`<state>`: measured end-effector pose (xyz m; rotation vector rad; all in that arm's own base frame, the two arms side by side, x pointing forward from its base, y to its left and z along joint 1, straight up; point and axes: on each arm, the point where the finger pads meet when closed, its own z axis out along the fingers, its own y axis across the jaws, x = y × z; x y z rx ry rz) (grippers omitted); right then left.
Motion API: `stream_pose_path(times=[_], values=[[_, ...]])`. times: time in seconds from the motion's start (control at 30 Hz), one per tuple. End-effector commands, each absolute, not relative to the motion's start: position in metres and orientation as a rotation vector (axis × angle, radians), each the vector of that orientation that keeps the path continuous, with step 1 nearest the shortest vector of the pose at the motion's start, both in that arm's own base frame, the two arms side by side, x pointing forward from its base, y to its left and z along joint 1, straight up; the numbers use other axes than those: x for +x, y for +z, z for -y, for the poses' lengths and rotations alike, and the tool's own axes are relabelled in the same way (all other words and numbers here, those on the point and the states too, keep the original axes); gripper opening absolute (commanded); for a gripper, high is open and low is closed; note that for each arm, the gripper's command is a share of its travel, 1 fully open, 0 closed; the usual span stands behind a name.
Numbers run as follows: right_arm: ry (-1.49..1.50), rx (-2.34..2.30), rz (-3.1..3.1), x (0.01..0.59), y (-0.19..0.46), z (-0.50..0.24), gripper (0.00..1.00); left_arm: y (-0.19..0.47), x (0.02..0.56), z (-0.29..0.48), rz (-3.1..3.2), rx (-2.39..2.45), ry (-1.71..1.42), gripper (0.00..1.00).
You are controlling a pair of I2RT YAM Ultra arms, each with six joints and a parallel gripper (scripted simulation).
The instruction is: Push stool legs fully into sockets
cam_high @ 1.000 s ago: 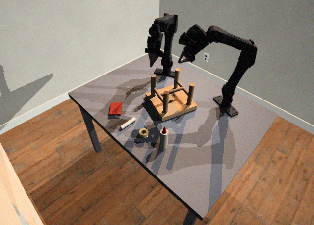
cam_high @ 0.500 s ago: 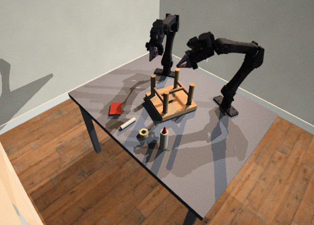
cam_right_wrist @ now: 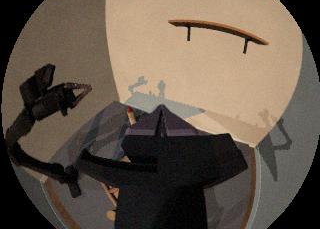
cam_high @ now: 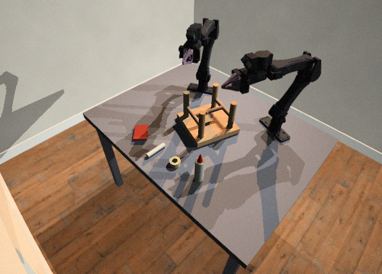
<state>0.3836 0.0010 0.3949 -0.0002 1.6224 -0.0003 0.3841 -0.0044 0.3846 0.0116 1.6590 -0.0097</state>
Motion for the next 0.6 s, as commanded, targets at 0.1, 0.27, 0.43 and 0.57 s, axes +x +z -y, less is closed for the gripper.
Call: stream_pose_path(times=[0.1, 0.27, 0.43, 0.57], values=[[0.005, 0.002, -1.539, 0.38, 0.417, -0.001, 0.0, 0.433, 0.378, 0.001, -1.492, 0.008, -0.012, 0.0], [0.009, 0.004, -1.545, 0.373, 0.423, -0.002, 0.0, 0.435, 0.376, -0.005, -1.501, -0.013, 0.005, 0.0], [0.008, 0.005, -1.553, 0.374, 0.418, -0.001, 0.0, 0.438, 0.374, -0.006, -1.491, -0.016, 0.009, 0.0], [0.008, 0.005, -1.553, 0.374, 0.418, -0.001, 0.0, 0.44, 0.373, -0.006, -1.486, -0.016, 0.009, 0.0]])
